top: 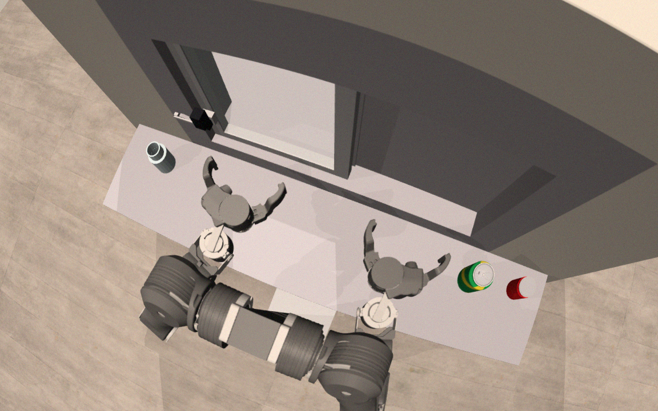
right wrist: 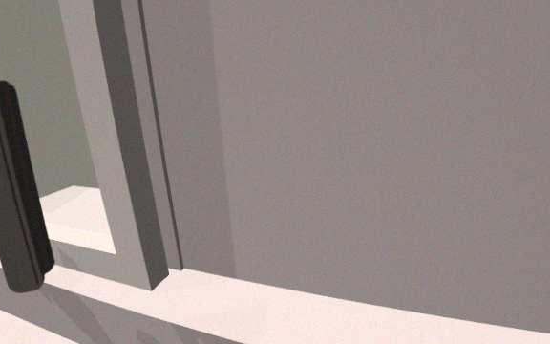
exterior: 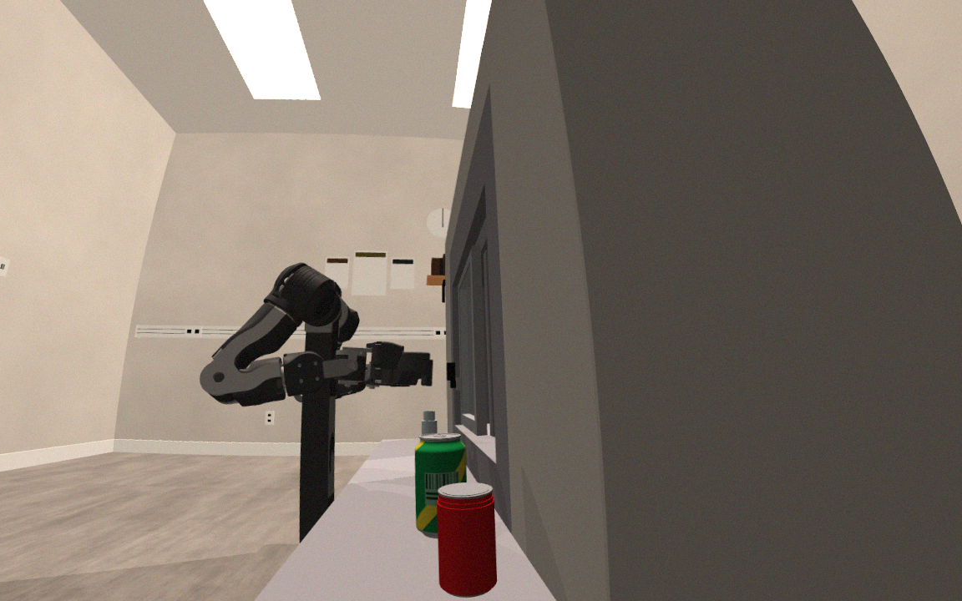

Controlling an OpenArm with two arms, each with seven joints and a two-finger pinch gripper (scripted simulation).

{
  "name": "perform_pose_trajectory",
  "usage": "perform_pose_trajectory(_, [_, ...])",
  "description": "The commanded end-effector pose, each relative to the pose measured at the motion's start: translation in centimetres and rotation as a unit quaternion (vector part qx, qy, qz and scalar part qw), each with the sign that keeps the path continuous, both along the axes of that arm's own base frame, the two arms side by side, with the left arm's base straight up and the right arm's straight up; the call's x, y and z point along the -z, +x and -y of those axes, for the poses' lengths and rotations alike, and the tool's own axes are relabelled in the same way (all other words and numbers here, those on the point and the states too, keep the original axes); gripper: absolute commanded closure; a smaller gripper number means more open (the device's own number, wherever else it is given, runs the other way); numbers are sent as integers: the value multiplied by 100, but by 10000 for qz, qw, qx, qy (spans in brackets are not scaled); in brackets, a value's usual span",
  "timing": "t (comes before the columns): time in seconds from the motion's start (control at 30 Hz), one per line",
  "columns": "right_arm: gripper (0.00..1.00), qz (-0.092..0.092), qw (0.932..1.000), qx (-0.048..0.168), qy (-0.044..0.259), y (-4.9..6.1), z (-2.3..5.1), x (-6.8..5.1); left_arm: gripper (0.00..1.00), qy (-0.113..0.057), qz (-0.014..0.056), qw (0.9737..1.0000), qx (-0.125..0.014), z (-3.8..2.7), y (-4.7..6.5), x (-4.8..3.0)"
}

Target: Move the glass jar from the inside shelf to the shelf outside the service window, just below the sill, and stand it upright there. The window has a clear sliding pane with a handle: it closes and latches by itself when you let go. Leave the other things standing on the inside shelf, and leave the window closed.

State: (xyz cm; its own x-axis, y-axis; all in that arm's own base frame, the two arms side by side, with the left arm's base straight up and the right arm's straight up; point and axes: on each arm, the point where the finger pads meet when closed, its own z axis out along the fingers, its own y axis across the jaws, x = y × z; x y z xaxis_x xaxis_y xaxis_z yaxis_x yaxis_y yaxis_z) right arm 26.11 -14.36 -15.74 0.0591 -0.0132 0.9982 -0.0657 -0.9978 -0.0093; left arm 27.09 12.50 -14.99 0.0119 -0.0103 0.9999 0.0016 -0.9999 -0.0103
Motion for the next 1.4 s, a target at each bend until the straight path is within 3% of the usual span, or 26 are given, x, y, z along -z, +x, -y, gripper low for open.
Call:
perform_pose_trajectory(0.0, [0,59,10000,-56,-28,12,-28,-22,0,-2,16,10000,1,0,-1,-11])
perform_pose_trajectory(0.3, [0,253,9991,-322,-105,97,-186,-86,0,-2,16,10000,1,0,-1,-11])
perform_pose_trajectory(0.37, [0,253,9991,-322,-105,97,-186,-86,0,-2,16,10000,1,0,-1,-11])
perform_pose_trajectory(0.87, [100,253,9947,-993,-82,167,-620,134,0,-2,16,10000,1,0,-1,-11])
perform_pose_trajectory(0.97, [100,216,9946,-1016,-81,172,-642,161,0,-2,16,10000,1,0,-1,-11])
perform_pose_trajectory(1.37, [100,231,9873,-1569,-71,227,-998,336,0,-2,16,10000,1,0,-1,-11])
